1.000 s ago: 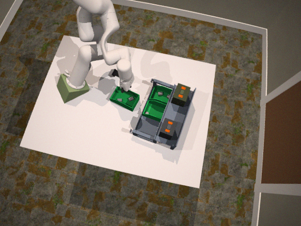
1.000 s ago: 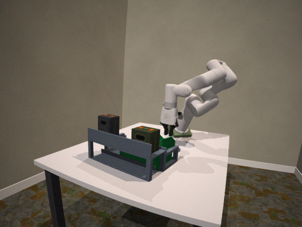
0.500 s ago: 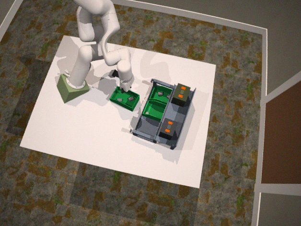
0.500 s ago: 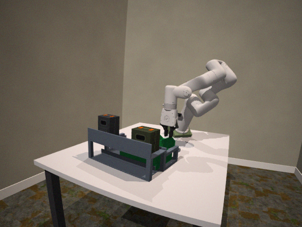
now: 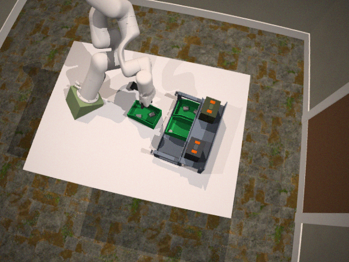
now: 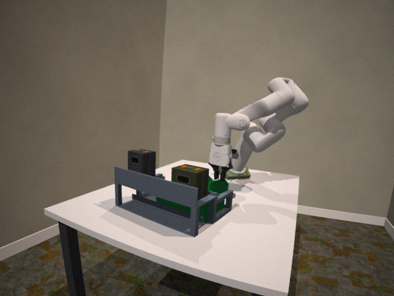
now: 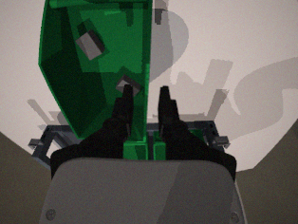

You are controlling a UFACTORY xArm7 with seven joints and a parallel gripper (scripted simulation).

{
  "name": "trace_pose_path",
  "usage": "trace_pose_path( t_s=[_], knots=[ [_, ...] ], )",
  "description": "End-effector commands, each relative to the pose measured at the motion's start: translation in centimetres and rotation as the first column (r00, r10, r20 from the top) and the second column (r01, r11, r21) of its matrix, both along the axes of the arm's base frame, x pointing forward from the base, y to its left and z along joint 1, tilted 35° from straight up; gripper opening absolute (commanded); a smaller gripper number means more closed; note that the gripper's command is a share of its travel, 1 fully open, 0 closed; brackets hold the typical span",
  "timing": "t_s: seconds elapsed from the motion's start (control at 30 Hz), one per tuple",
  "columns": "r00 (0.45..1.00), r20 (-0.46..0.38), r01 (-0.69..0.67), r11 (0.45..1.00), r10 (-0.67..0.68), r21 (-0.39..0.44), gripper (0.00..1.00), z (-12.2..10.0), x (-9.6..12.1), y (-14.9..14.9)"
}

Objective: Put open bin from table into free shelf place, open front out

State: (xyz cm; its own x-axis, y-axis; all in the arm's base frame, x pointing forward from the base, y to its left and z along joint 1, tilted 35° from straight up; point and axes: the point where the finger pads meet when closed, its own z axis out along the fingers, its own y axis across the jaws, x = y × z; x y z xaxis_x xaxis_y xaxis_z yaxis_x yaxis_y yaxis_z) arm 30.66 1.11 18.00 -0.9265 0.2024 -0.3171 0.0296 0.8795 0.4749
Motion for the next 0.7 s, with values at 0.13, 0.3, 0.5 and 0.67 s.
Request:
trace_pose_path(
  t_s=[0.13, 0.3, 0.5, 0.67],
  knots=[
    [1.0, 0.003, 0.001, 1.0, -0.001, 0.0, 0.28, -0.19, 0.24, 0.1],
    [1.0, 0.003, 0.001, 1.0, -0.001, 0.0, 0.28, -0.19, 0.24, 0.1],
    [1.0, 0.003, 0.001, 1.0, -0.001, 0.0, 0.28, -1.0, 0.61, 0.52],
    [1.0, 0.003, 0.001, 1.0, -0.001, 0.0, 0.28, -1.0, 0.61, 0.52]
  ],
)
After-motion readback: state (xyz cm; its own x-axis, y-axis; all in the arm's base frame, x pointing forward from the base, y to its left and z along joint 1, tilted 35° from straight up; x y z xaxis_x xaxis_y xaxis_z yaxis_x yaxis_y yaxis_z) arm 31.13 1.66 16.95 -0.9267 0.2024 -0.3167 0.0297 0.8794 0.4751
